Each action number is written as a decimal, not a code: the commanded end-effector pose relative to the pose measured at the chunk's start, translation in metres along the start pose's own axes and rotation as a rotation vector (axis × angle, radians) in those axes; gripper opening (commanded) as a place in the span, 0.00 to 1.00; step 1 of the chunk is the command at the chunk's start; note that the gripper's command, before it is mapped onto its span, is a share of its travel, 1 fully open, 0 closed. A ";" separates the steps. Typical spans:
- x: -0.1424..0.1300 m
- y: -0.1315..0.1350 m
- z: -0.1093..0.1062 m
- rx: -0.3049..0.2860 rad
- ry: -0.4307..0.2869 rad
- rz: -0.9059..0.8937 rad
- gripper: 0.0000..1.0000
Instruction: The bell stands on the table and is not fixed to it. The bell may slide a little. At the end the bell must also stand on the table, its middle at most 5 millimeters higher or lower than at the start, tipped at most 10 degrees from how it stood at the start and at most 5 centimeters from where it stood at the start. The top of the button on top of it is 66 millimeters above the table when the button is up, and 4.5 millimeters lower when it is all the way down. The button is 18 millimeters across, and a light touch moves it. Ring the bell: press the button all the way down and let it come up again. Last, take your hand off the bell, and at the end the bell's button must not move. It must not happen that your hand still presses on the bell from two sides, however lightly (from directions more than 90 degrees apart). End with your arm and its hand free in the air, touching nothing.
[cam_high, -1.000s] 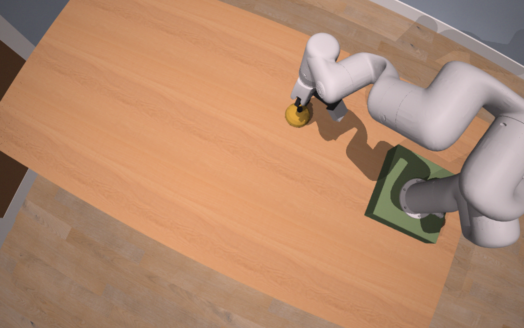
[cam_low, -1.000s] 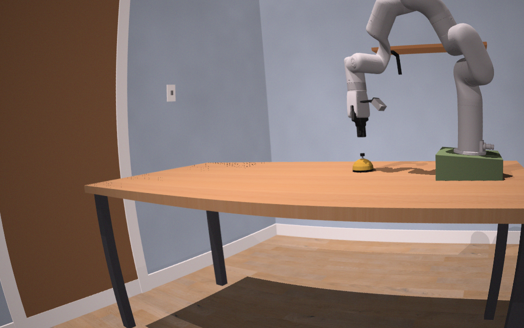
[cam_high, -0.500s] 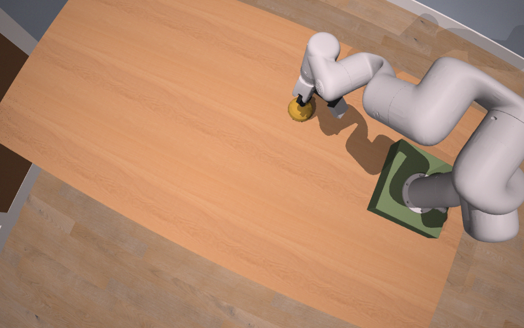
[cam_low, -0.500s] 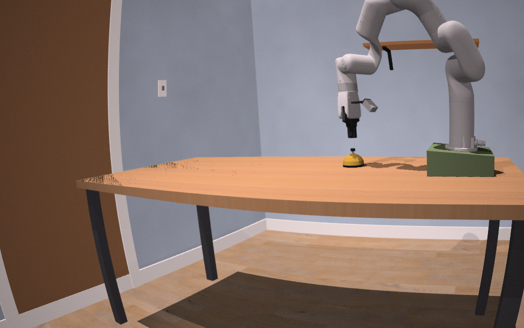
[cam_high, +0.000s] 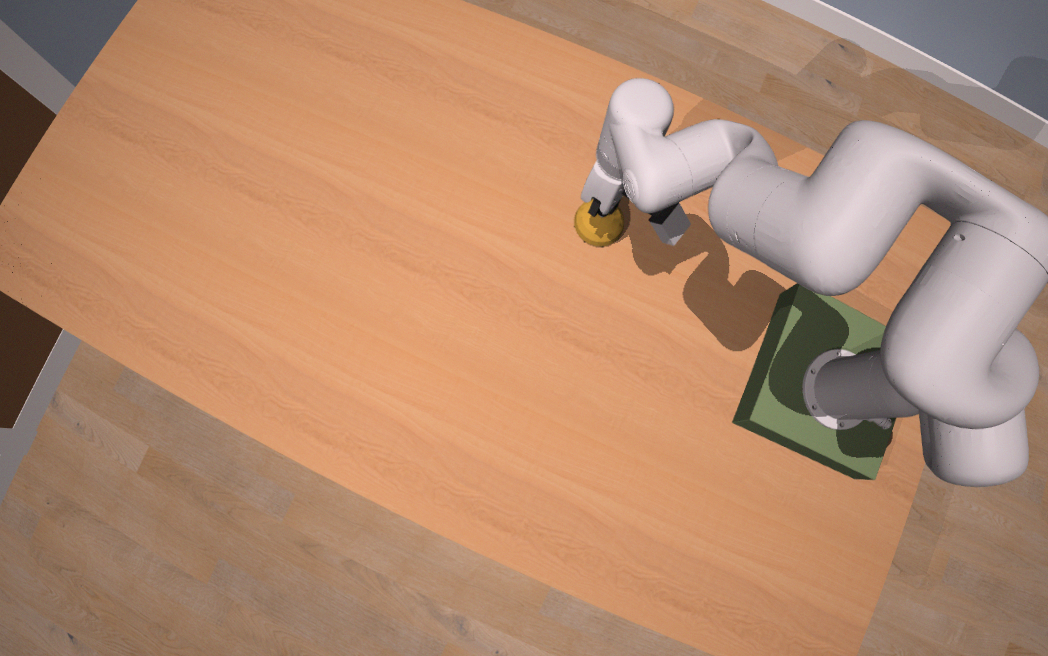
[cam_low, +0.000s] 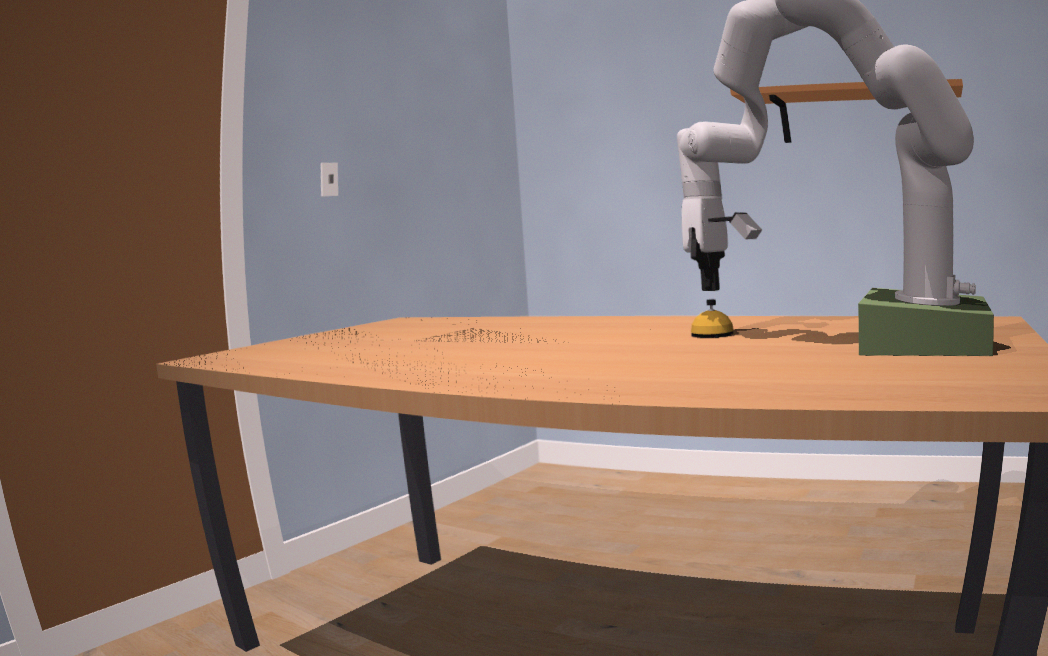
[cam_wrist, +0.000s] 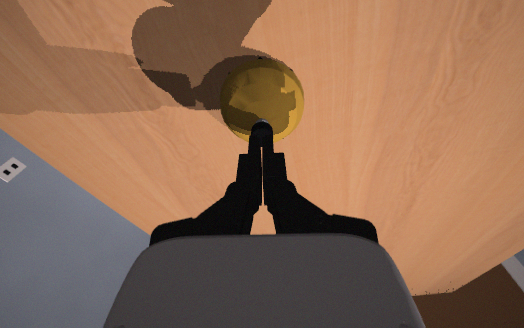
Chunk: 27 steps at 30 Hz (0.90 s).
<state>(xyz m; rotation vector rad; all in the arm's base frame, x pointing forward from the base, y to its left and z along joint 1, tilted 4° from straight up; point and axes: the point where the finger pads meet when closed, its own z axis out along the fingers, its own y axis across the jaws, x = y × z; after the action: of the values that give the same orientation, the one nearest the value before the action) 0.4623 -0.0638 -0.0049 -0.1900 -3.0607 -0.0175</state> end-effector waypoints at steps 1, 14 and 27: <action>-0.002 0.000 0.003 -0.001 -0.005 0.000 0.00; -0.002 0.000 0.008 -0.001 -0.005 0.000 0.00; -0.002 0.000 0.008 -0.001 -0.005 0.000 0.00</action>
<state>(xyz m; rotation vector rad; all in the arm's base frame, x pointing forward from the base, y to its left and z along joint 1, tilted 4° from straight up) 0.4621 -0.0638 -0.0149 -0.1900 -3.0612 -0.0179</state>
